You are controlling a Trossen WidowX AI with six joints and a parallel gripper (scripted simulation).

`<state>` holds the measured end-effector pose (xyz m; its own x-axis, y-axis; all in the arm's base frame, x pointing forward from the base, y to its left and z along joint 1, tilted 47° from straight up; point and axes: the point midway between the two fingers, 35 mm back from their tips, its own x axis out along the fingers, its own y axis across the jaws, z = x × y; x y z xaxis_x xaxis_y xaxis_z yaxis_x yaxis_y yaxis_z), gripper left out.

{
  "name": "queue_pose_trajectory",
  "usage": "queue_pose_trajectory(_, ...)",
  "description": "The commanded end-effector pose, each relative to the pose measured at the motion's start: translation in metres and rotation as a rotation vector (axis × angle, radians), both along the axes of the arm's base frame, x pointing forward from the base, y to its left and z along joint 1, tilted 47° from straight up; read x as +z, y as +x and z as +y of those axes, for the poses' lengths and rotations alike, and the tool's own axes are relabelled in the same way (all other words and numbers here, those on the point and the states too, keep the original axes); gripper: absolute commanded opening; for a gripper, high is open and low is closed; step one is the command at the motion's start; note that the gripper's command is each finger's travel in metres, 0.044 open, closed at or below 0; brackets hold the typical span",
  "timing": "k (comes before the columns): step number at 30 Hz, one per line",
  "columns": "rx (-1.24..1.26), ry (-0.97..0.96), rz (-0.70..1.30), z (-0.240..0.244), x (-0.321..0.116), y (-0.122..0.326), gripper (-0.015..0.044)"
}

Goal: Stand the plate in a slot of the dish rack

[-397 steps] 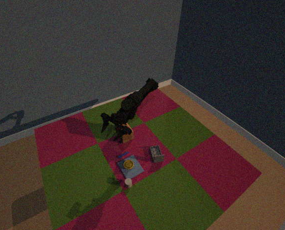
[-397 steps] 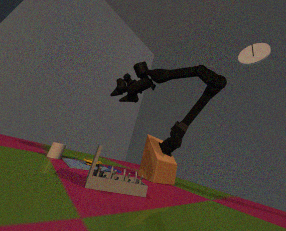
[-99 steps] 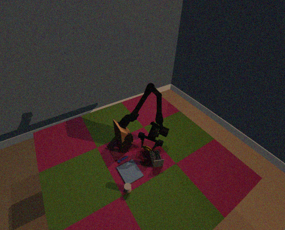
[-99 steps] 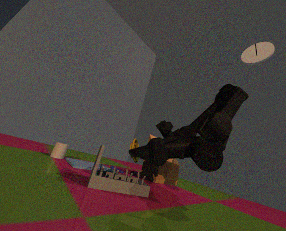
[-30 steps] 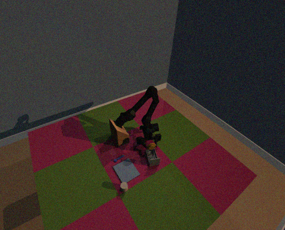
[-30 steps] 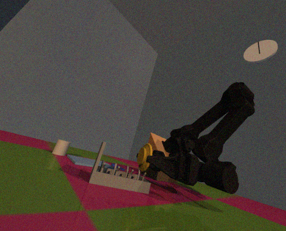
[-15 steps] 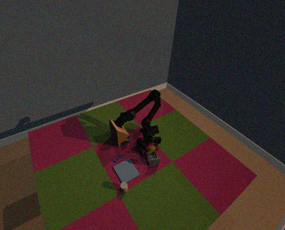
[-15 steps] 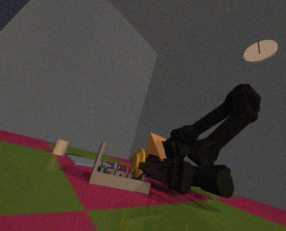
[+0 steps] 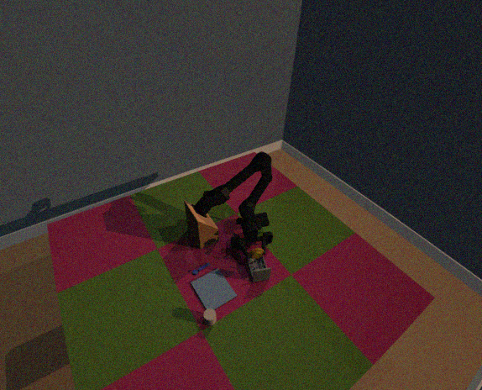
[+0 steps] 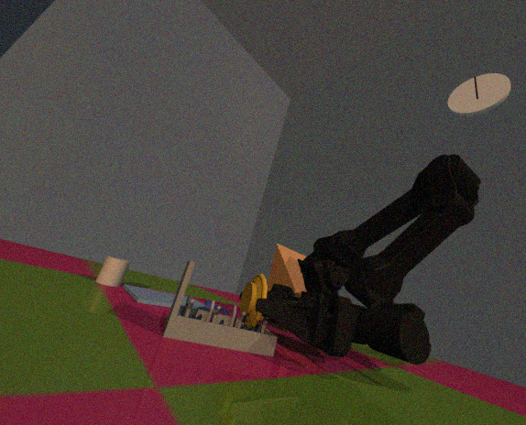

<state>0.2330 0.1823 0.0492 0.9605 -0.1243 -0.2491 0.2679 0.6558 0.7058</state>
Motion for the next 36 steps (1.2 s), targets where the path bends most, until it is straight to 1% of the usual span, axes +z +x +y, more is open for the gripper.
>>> queue_pose_trajectory(1,0.0,0.0,0.0,0.0,0.0,0.0,0.0105)
queue_pose_trajectory(12,0.0,0.0,0.0,0.0,0.0,0.0,0.0394)
queue_pose_trajectory(22,0.0,0.0,0.001,-0.001,0.001,0.0,0.04)
queue_pose_trajectory(36,-0.009,-0.004,-0.002,-0.068,0.075,0.014,0.04)
